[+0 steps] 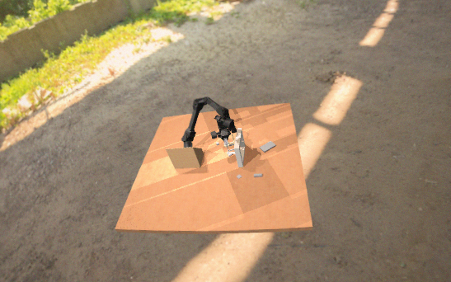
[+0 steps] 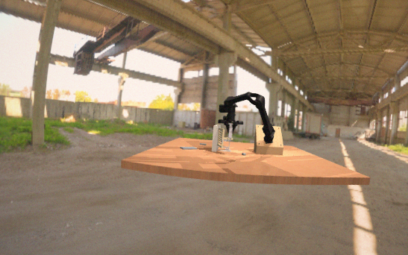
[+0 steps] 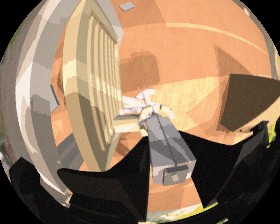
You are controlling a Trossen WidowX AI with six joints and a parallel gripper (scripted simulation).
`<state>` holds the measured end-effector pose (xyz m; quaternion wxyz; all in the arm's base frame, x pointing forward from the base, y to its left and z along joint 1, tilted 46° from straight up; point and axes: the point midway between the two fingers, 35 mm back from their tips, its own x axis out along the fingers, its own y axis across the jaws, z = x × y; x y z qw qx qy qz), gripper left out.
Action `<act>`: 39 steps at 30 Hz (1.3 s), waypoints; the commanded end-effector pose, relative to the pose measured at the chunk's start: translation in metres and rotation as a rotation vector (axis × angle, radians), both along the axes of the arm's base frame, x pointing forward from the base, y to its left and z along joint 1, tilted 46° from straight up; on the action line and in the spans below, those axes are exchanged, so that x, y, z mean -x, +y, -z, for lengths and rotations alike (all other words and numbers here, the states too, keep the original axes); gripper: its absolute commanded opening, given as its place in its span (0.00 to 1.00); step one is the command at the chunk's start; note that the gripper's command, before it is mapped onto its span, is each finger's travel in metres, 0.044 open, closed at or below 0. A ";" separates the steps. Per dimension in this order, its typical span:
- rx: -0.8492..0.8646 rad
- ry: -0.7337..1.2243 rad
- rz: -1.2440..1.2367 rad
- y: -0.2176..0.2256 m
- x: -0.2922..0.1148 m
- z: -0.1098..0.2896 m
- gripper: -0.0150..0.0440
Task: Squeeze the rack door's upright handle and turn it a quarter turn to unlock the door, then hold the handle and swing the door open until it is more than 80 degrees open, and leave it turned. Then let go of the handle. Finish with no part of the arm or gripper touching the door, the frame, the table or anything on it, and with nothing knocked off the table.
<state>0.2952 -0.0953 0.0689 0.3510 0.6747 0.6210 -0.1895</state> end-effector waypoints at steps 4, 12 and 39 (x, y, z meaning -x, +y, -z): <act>0.037 -0.108 -0.093 -0.003 0.009 0.005 0.30; 0.056 -0.190 -0.175 -0.008 0.023 0.012 0.30; 0.121 -0.466 -0.453 -0.032 0.063 0.047 0.30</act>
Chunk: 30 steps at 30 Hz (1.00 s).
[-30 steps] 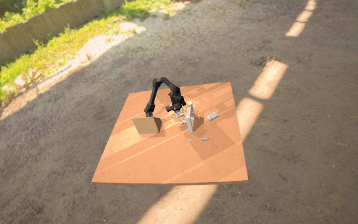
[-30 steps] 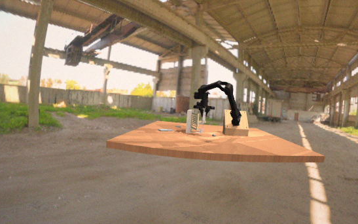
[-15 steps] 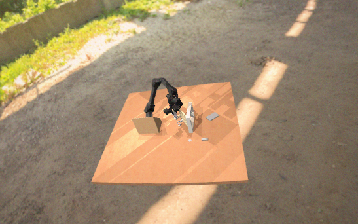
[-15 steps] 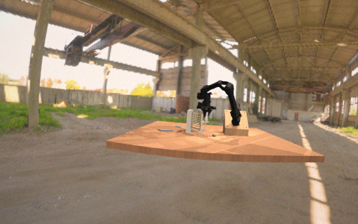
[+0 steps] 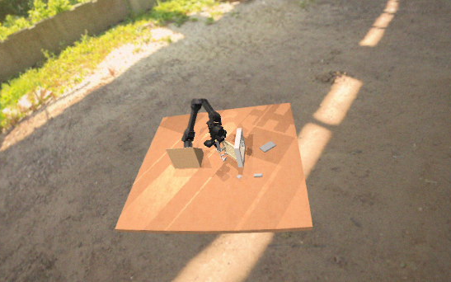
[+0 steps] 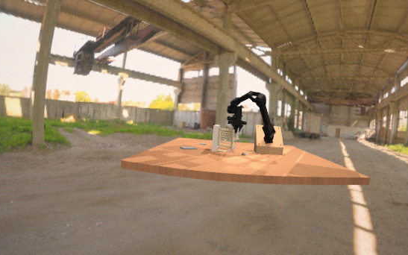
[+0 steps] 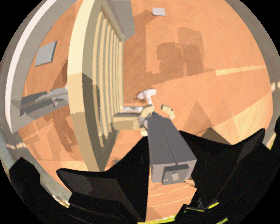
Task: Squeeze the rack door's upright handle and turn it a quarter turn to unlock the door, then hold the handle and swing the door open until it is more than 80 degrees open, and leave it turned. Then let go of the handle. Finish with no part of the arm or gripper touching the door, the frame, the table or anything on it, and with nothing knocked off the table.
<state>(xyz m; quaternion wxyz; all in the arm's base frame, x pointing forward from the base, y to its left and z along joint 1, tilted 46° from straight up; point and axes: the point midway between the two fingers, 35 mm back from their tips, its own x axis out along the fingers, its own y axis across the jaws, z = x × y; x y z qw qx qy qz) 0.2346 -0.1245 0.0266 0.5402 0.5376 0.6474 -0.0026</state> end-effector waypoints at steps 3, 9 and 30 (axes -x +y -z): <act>0.017 -0.072 -0.068 -0.006 0.006 0.008 0.30; 0.033 -0.137 -0.134 -0.015 0.012 0.018 0.30; 0.090 -0.369 -0.370 -0.048 0.026 0.053 0.30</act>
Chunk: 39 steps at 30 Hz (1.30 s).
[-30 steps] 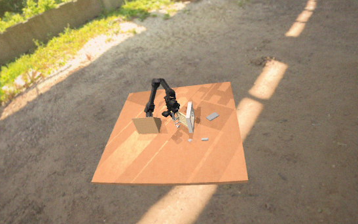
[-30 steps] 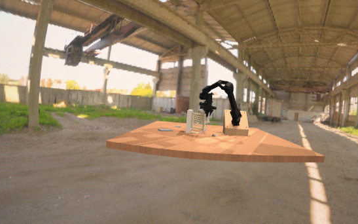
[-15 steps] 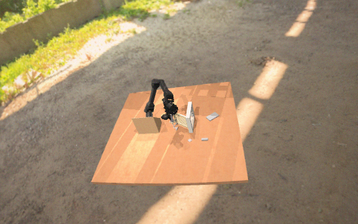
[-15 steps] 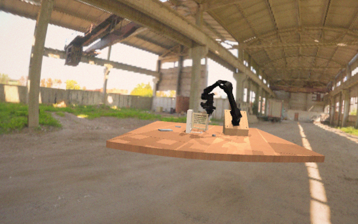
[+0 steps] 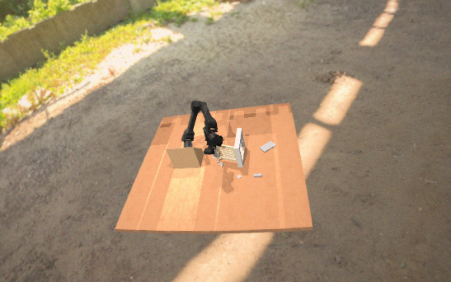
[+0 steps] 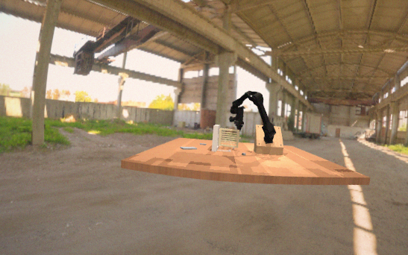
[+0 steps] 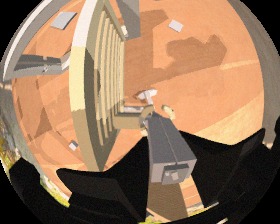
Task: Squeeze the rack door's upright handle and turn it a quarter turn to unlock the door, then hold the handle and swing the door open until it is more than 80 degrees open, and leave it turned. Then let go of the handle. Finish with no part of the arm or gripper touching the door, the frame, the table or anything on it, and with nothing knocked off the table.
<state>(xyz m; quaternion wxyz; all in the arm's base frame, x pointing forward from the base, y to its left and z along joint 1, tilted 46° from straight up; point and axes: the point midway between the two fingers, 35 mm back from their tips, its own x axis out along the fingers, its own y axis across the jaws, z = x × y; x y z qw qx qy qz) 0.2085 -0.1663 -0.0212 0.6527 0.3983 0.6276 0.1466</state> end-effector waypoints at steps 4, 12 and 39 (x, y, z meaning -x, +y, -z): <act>0.023 -0.085 -0.092 -0.013 0.001 0.012 0.30; 0.049 -0.183 -0.192 -0.028 0.001 0.027 0.30; 0.058 -0.219 -0.229 -0.034 0.000 0.033 0.74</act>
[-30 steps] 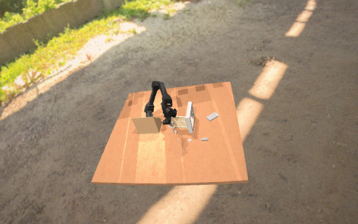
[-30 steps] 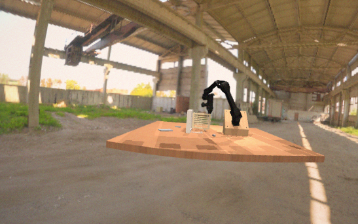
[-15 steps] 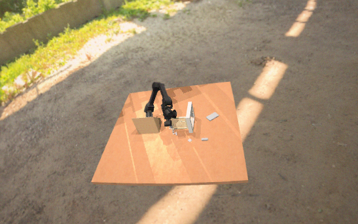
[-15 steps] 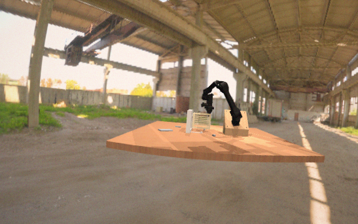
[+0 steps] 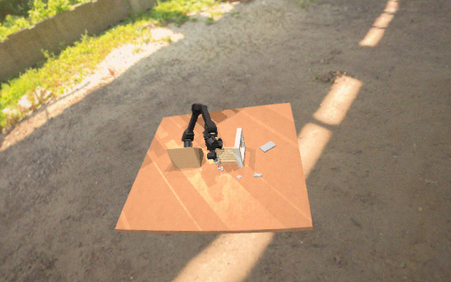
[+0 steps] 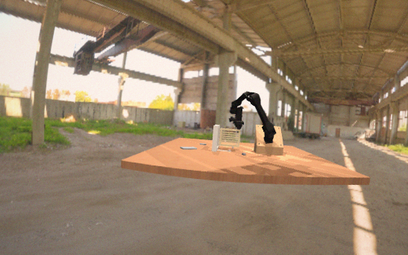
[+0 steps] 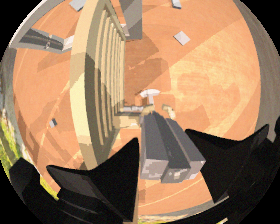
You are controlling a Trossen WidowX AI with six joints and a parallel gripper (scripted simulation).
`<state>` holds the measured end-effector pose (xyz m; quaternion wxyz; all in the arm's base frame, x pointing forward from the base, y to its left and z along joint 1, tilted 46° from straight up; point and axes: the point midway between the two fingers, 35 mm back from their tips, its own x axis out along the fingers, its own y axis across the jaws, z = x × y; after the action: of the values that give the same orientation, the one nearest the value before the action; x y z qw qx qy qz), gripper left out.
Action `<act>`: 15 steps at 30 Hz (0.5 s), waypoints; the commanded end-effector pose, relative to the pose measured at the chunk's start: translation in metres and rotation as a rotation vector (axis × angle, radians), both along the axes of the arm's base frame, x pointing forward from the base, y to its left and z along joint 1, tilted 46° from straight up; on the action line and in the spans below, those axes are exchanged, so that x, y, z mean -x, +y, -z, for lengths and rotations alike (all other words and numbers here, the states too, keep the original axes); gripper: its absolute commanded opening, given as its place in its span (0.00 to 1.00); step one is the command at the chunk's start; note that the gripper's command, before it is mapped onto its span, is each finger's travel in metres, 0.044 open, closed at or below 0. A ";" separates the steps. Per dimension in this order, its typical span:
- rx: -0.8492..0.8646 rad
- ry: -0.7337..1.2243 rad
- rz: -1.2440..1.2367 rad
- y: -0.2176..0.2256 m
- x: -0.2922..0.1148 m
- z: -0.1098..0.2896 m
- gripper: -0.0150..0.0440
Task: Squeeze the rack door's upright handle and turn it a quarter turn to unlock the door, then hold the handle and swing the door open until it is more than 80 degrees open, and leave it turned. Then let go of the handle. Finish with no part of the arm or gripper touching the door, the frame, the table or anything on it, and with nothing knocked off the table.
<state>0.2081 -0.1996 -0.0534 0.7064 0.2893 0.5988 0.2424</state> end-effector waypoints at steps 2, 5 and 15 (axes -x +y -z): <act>0.001 -0.004 -0.004 -0.001 0.000 0.000 0.76; 0.001 -0.004 -0.004 -0.003 0.000 -0.002 0.76; 0.002 -0.003 -0.004 -0.013 0.001 -0.011 0.76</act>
<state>0.2074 -0.2076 -0.0446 0.7064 0.2909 0.5974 0.2438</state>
